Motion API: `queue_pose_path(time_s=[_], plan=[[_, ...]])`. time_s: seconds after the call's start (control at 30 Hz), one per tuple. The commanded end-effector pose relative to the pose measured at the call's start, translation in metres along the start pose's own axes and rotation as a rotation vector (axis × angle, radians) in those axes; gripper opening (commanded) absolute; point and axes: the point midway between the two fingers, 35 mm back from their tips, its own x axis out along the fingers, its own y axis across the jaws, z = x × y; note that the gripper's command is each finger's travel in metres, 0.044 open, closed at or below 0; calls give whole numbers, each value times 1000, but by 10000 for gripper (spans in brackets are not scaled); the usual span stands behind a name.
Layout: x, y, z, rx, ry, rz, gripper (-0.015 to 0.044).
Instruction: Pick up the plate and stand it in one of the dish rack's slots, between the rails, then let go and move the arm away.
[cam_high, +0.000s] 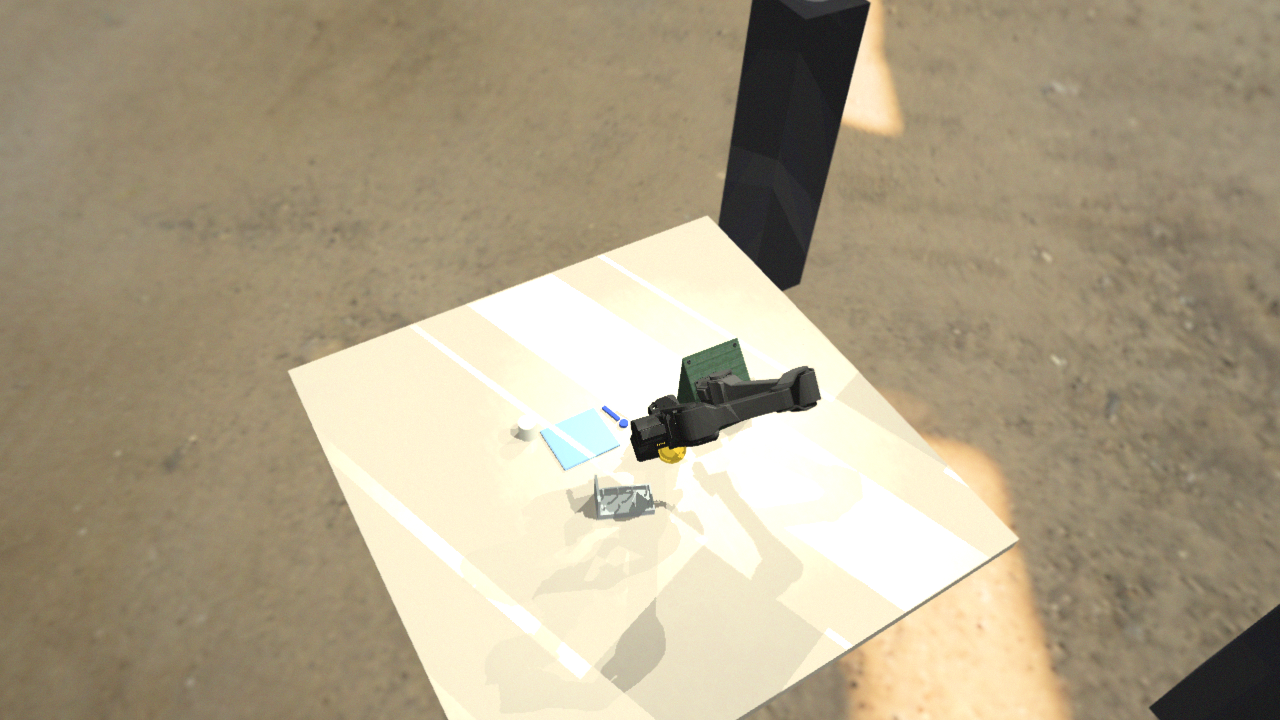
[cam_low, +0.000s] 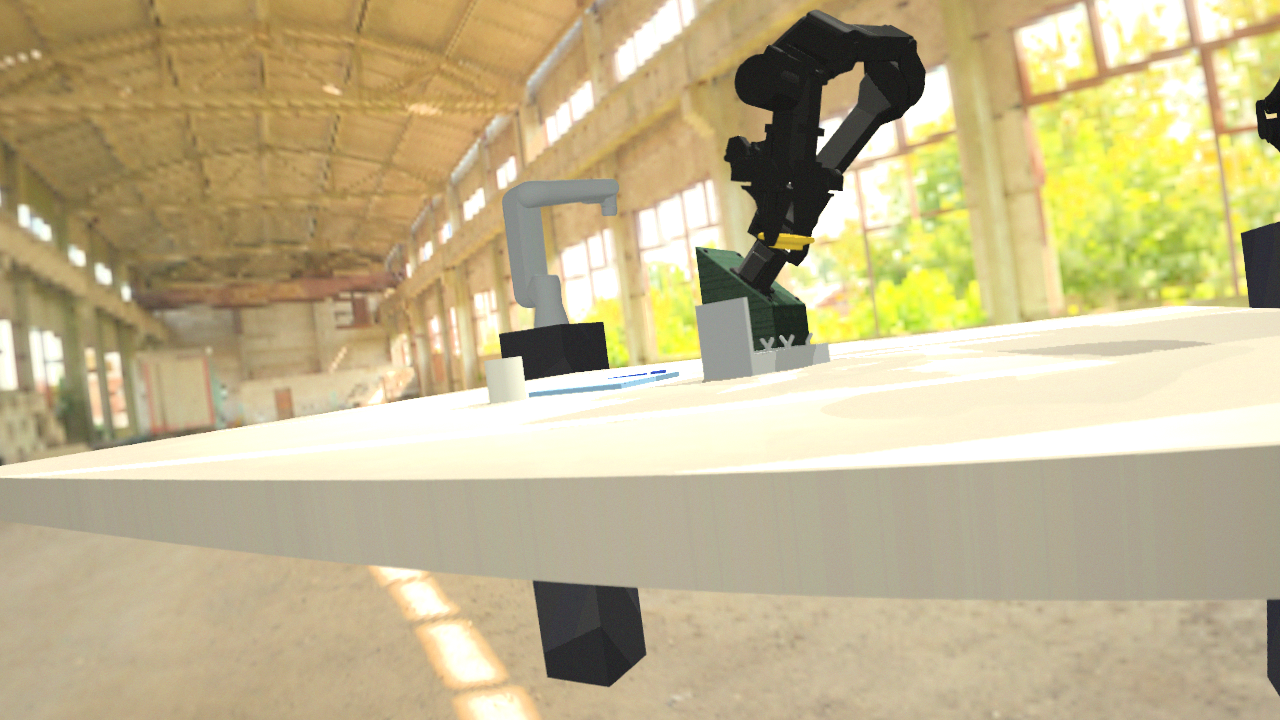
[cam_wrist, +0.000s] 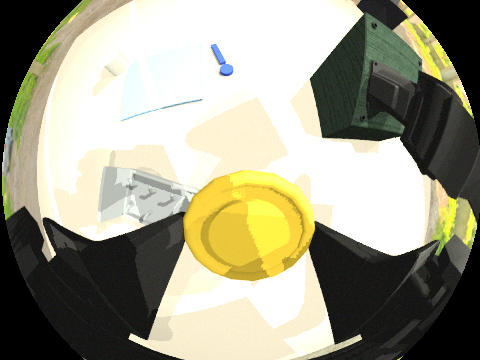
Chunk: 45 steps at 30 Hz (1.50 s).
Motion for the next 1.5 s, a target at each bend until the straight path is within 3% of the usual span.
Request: queue_pose_path(time_s=[0.0,0.7,1.47], plan=[[12,-1,6,-49,-80,-2,0],[56,14,21,-339,-456,104,0],[77,36,13,-632,-806,401,0]])
